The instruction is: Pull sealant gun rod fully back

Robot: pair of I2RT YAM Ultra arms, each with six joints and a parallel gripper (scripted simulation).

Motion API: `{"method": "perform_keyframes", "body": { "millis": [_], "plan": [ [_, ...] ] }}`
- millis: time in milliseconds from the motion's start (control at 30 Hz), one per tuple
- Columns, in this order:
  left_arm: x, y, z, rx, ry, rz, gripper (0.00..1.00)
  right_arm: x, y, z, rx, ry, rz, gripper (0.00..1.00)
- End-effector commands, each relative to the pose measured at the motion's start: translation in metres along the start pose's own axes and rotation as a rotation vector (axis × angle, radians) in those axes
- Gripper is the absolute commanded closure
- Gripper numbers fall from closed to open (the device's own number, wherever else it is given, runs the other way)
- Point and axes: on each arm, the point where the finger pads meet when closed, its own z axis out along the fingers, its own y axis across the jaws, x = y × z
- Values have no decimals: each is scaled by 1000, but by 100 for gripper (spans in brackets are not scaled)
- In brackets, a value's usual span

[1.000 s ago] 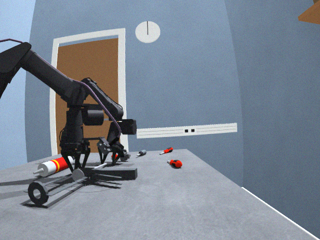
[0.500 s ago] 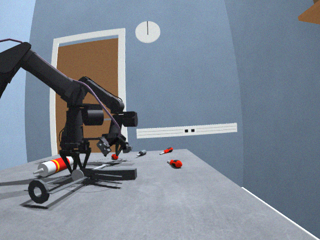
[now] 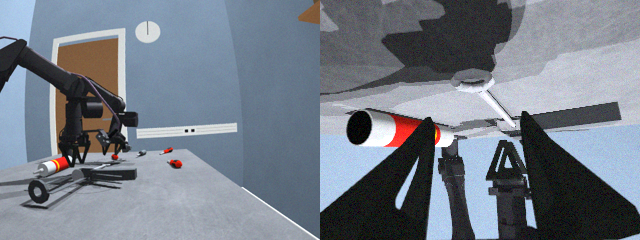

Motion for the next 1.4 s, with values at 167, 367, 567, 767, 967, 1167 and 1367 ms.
{"method": "perform_keyframes", "body": {
  "millis": [167,367,567,767,967,1167,1367],
  "plan": [
    [4,-10,-10,39,-34,102,34,-10,1,-32,0,-42,-34,0],
    [21,-15,-16,106,-132,389,34,-6,-12,-13,48,2,-31,0],
    [64,-10,-31,199,-234,738,34,-3,-12,-11,47,15,-20,0],
    [105,-1,-48,308,-349,1086,34,-3,-12,-12,44,12,-23,0],
    [130,6,-60,384,-431,1296,34,-3,-12,-12,44,12,-23,0],
    [169,28,-82,526,-554,1603,34,-3,-12,-12,44,12,-23,0],
    [203,52,-107,693,-710,1877,34,-3,-12,-12,44,12,-23,0]
  ]
}}
